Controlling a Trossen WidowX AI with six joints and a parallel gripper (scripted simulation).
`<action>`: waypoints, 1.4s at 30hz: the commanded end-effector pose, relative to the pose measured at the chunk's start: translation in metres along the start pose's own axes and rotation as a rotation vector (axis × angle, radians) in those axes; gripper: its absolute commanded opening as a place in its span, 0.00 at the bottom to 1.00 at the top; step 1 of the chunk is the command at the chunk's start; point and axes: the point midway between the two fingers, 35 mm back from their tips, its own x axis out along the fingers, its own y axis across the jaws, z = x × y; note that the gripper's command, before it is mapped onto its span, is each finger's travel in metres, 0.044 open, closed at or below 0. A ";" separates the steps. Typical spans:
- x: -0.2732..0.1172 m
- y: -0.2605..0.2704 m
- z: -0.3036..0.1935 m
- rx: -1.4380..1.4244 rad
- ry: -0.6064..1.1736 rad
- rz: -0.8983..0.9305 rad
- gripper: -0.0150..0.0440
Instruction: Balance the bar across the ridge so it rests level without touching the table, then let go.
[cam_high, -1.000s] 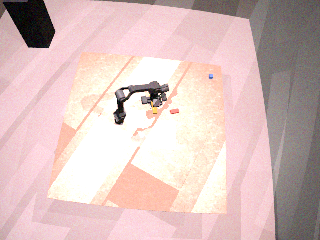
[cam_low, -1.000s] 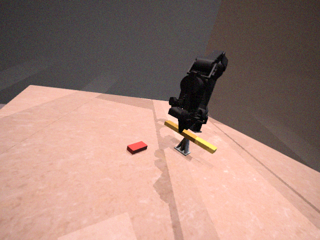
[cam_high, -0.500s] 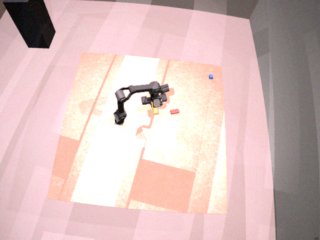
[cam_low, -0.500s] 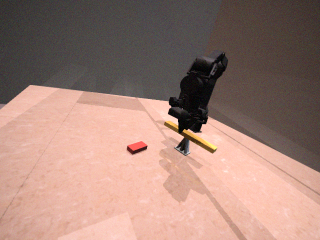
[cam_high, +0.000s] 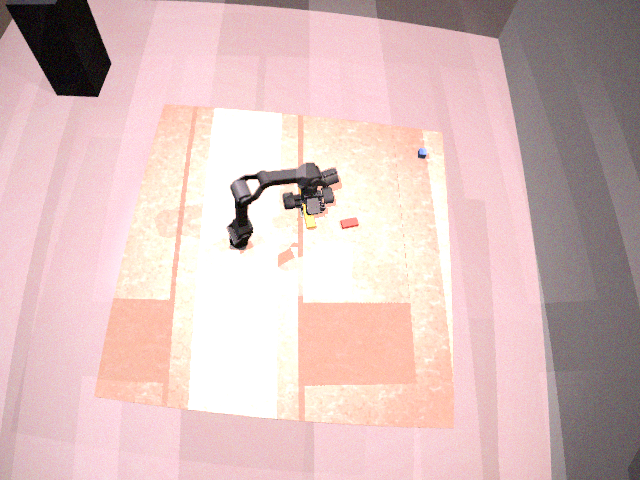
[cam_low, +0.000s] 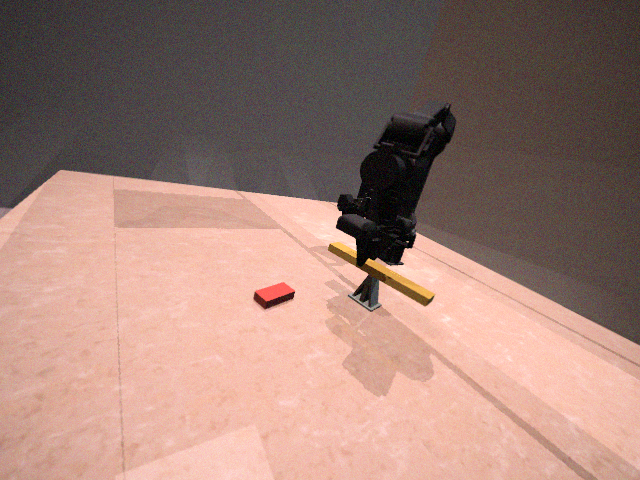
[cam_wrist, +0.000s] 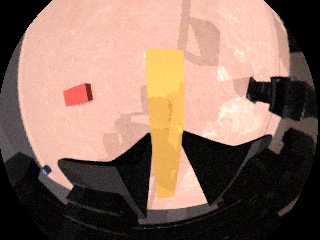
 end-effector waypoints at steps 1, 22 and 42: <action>0.000 0.000 0.000 0.000 0.000 0.000 0.25; 0.000 0.000 0.000 0.000 0.000 0.000 0.25; 0.000 0.000 0.000 0.000 0.000 0.000 0.54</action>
